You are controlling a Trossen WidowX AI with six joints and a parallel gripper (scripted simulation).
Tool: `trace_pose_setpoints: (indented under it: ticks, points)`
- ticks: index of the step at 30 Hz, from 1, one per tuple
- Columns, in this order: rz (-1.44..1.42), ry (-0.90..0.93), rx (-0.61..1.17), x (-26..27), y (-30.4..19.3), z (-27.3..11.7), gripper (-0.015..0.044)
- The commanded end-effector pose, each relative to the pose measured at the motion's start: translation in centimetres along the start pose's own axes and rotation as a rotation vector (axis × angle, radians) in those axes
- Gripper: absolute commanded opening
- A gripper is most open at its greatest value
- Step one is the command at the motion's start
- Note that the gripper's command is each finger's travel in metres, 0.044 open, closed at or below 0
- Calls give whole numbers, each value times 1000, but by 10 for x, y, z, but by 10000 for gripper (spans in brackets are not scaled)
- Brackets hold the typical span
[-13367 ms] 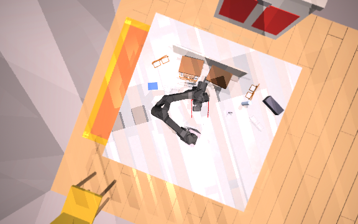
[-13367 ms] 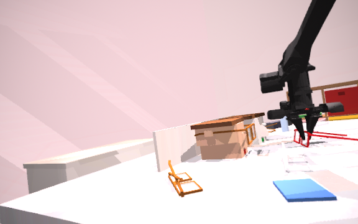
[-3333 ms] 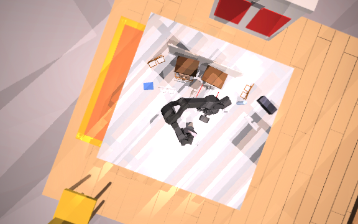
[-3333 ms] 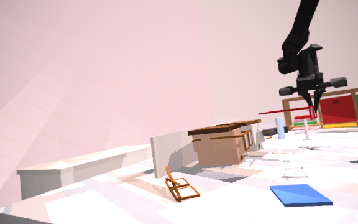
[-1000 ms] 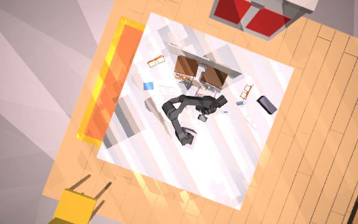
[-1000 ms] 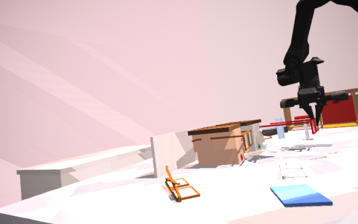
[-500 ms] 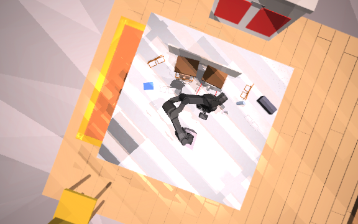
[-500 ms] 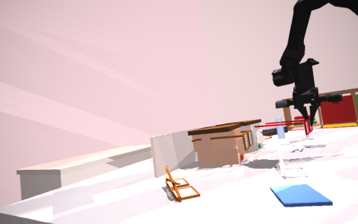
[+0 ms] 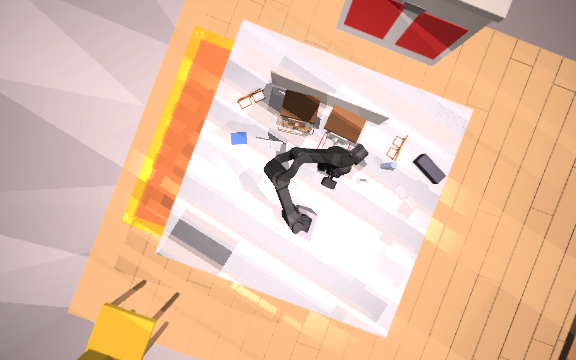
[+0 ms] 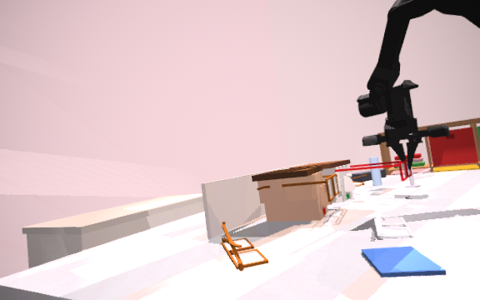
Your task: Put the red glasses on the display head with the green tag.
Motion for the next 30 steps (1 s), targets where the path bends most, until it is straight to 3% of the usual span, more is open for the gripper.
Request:
trace_pose_setpoints:
  ticks: [1, 30]
  points:
    - [3, -2, -3, -8, -2, 0, 0]
    - [2, -3, -3, -41, -9, 0, 0]
Point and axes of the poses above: the point midway between the two fingers, 35 mm back from their tips, its own z axis out along the fingers, its own x axis across the jaws, y = z × x, the point moved 4 cm from there along -z, back along the fingers, and after that the axes turned 12 degrees about -z, right-handed, at the moved point
